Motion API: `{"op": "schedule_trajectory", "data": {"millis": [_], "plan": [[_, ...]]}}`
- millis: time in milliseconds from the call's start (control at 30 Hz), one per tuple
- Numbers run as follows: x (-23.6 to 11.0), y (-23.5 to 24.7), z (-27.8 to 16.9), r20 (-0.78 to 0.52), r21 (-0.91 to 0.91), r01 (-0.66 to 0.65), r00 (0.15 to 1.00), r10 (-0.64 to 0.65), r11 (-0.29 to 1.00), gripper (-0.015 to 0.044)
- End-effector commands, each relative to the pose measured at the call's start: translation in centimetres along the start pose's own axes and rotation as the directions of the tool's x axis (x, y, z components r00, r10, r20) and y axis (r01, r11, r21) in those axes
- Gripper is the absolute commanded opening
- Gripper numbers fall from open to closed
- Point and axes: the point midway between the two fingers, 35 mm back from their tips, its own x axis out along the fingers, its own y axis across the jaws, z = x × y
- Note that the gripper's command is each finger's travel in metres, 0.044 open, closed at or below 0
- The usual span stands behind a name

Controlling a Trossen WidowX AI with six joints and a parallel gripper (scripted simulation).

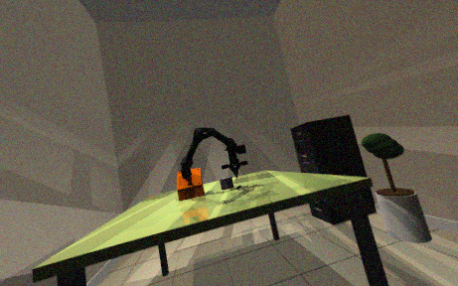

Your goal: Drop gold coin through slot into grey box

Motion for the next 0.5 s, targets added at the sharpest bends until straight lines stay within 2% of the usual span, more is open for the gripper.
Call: {"op": "schedule_trajectory", "data": {"millis": [0,300,467], "plan": [[-1.2,-0.1,-0.2,0.000,0.011,0.005,1.000,-0.005,1.000,0.0000],[-3.0,0.0,-0.3,-0.002,0.016,0.006,1.000,-0.006,1.000,0.0000],[-3.1,0.3,0.1,-0.001,0.143,0.006,1.000,-0.006,0.990,0.0000]]}}
